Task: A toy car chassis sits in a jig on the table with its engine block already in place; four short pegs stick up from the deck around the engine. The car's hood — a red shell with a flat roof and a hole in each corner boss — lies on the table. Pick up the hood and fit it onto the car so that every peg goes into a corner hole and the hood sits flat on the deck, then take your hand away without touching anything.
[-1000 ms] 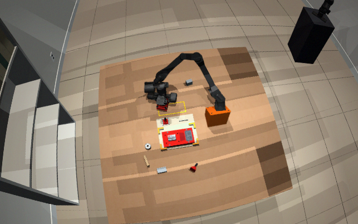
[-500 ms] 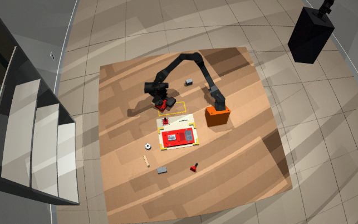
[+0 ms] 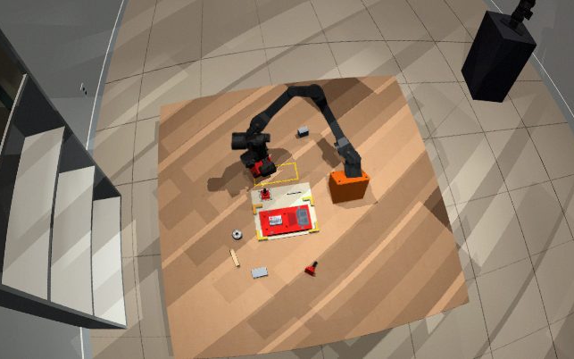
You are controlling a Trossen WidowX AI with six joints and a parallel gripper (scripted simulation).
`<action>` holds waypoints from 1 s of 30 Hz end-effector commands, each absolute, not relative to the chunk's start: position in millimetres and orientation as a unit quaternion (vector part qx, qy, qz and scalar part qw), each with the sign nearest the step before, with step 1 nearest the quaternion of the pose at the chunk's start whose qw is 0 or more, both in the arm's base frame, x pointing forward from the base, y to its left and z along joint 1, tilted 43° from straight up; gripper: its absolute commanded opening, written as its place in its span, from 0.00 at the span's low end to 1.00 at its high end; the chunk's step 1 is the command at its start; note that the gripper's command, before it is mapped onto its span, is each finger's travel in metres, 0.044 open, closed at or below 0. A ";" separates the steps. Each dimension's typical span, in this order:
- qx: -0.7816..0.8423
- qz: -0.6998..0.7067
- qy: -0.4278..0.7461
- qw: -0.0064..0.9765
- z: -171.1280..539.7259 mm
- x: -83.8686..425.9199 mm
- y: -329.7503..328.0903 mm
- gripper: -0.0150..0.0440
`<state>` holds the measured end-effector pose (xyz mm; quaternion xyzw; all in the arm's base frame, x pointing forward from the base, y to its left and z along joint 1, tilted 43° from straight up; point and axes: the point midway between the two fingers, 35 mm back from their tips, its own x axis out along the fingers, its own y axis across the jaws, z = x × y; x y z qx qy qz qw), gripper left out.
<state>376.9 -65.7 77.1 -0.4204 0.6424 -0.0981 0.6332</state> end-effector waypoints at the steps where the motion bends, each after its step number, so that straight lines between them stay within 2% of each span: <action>1: -0.376 -0.139 0.635 0.660 74.9 377.0 -66.8 0.25; 30: -0.054 -0.401 0.512 0.758 66.9 378.6 -74.3 0.25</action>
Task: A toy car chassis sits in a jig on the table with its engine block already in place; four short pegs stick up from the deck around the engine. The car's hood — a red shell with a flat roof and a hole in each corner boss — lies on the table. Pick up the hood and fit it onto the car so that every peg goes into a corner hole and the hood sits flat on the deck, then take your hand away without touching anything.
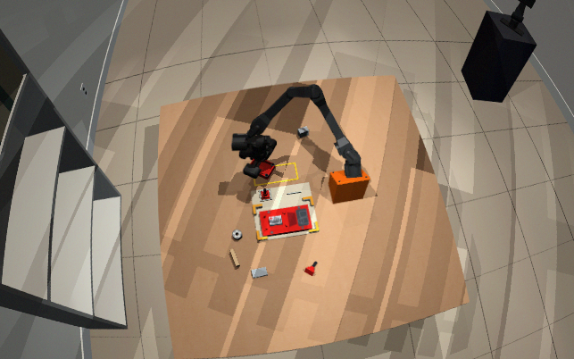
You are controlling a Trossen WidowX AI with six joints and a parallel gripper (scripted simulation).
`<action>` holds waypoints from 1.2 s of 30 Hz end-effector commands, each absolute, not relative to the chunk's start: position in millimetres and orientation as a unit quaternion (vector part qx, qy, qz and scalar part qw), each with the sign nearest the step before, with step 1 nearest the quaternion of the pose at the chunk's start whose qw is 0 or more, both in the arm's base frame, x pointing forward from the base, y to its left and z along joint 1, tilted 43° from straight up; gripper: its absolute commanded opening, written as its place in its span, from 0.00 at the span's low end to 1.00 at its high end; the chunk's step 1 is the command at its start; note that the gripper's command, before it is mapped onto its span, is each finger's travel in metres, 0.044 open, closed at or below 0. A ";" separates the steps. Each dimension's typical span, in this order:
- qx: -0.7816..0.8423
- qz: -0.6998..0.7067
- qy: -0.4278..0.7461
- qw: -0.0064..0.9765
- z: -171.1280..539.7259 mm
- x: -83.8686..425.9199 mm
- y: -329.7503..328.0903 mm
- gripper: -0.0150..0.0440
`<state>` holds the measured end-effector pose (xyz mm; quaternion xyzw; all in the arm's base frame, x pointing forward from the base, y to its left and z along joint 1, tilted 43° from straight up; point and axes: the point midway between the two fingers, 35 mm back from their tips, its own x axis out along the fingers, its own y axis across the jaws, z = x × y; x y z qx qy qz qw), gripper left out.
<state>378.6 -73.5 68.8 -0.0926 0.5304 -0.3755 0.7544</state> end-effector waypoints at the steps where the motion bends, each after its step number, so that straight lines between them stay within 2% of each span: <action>1: -0.042 -0.409 0.506 0.758 66.7 378.6 -74.6 0.25; 18: 0.156 -0.526 0.383 0.743 62.0 379.3 -79.1 0.25; 36: 0.353 -0.611 0.223 0.672 57.2 380.0 -83.8 0.25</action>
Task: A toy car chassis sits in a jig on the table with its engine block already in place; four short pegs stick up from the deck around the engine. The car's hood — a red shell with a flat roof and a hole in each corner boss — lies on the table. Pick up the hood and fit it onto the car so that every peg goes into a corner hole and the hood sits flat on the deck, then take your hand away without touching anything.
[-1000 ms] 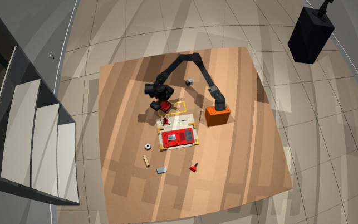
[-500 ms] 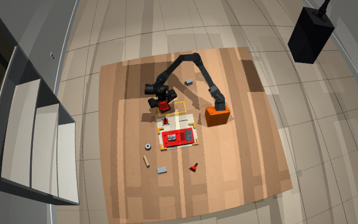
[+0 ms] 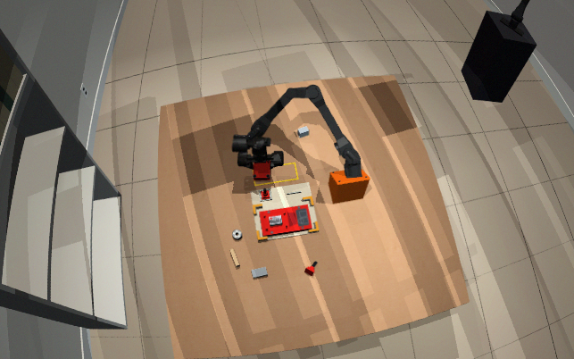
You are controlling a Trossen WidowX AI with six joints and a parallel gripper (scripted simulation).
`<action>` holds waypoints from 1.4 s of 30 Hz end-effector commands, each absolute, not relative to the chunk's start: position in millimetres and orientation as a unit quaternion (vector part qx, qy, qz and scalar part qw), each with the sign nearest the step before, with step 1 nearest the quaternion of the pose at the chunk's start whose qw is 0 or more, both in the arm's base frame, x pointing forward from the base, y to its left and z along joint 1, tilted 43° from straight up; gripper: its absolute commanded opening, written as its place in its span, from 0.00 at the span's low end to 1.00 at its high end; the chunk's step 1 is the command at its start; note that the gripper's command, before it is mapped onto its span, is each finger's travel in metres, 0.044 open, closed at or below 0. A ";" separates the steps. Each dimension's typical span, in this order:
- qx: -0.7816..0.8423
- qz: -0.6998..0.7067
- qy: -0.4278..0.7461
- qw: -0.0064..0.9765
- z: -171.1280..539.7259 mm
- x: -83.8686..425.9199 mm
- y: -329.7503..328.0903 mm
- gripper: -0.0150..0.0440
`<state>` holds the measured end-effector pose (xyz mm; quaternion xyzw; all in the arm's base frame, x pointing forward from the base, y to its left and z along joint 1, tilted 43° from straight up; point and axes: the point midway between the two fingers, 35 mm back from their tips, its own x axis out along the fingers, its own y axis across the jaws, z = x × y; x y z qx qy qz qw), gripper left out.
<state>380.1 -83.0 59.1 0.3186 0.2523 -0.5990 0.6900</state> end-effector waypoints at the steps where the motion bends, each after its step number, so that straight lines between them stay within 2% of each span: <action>1: 0.364 -0.614 0.214 0.667 56.9 380.0 -84.1 0.25; 20: 0.541 -0.650 0.027 0.533 51.8 380.5 -89.1 0.25; 42: 0.686 -0.622 -0.190 0.325 46.1 380.8 -95.0 0.25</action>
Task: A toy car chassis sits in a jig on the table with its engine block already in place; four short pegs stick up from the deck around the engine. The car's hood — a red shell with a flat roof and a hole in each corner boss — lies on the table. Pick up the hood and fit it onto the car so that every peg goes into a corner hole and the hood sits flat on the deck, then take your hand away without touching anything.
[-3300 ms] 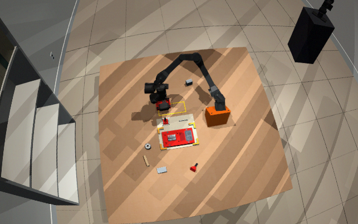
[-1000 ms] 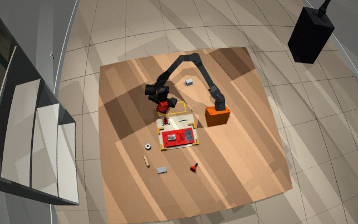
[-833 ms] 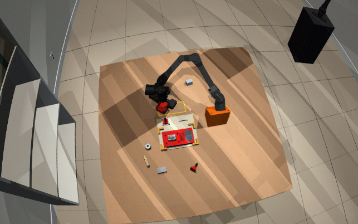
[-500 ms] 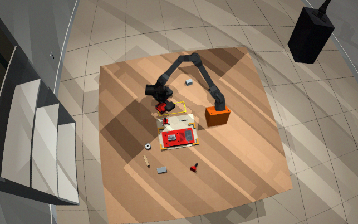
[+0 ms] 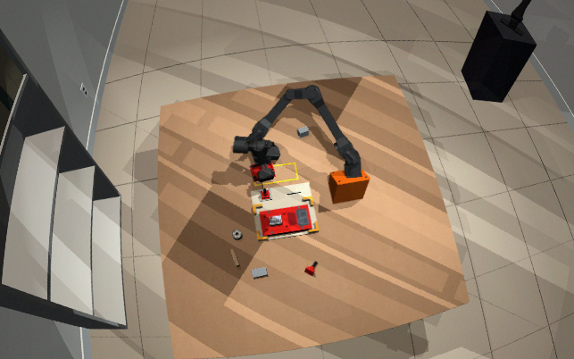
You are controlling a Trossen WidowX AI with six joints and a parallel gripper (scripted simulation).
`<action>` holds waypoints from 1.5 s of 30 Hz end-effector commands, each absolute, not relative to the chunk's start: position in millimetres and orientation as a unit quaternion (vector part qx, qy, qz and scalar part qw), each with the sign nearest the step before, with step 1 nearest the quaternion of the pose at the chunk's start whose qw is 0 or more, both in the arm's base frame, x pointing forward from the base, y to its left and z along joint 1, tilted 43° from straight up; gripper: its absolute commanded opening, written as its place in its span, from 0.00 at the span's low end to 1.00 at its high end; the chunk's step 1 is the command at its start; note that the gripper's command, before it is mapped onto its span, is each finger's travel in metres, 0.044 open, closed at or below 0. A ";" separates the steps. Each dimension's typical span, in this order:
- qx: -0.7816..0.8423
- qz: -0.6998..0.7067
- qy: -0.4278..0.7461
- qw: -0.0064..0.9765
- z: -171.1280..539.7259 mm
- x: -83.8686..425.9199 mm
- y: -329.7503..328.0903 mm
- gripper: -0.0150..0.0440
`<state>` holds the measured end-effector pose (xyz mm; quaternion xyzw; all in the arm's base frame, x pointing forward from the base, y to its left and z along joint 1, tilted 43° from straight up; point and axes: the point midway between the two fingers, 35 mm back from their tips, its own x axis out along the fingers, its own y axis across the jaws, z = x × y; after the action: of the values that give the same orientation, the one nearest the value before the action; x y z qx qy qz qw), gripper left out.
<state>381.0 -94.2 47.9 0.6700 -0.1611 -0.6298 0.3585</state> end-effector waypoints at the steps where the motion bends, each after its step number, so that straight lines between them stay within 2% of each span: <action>1: 0.689 -0.621 -0.195 0.320 46.0 380.8 -95.1 0.25; 2: 0.675 -0.628 -0.170 0.349 47.7 381.0 -94.4 0.30; 18: 0.675 -0.628 -0.170 0.349 47.7 381.0 -94.4 1.00; 23: 0.675 -0.628 -0.169 0.348 58.0 380.2 -83.9 1.00; 29: 0.676 -0.628 -0.171 0.347 103.5 369.6 -42.1 1.00; 45: 0.677 -0.626 -0.160 0.353 96.6 373.2 -43.8 1.00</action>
<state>373.3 -43.3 97.9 0.6789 -0.1666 -0.6244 0.3487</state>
